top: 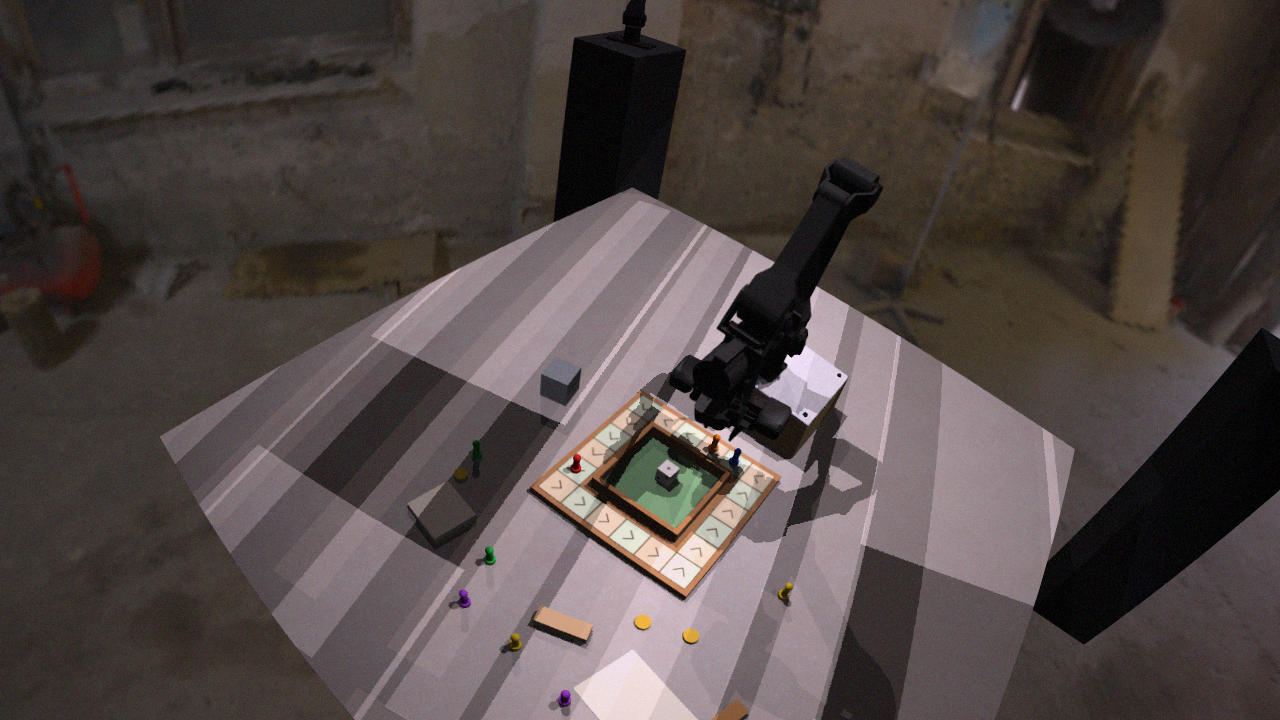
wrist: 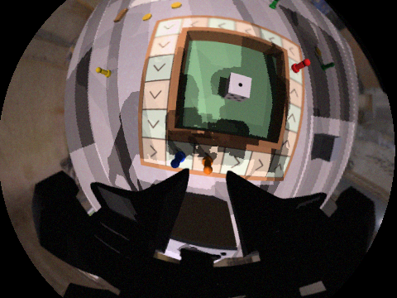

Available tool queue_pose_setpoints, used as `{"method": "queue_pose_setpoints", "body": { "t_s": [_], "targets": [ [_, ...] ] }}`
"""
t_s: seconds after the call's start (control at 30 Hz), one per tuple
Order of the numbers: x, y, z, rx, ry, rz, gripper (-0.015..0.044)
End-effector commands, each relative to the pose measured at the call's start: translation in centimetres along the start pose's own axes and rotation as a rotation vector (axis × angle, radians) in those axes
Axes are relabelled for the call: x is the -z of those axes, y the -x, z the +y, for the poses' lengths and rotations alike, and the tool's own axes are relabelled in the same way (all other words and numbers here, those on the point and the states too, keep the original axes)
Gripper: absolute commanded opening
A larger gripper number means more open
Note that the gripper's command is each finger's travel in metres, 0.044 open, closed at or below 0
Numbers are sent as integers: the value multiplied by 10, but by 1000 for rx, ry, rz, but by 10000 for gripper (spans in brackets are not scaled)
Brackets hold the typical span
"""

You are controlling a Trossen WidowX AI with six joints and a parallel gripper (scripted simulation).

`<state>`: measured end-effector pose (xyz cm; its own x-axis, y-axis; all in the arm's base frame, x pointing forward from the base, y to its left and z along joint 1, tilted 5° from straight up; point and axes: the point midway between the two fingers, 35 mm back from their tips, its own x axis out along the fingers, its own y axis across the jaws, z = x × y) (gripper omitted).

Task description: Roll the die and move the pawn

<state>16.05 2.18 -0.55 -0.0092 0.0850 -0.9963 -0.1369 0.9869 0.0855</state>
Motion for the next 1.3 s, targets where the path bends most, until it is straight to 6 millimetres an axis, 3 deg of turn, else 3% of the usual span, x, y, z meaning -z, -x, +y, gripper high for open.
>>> {"method": "queue_pose_setpoints", "body": {
  "t_s": [0.0,0.6,0.8,1.1,1.27],
  "targets": [
    [3,-9,-1,5,-2,11,200],
    [4,-35,-1,4,-2,11,200],
    [4,-35,-1,4,-2,11,43],
    [4,-34,-1,4,-2,11,0],
    [-4,-12,-2,5,-2,10,0]
  ]
}}
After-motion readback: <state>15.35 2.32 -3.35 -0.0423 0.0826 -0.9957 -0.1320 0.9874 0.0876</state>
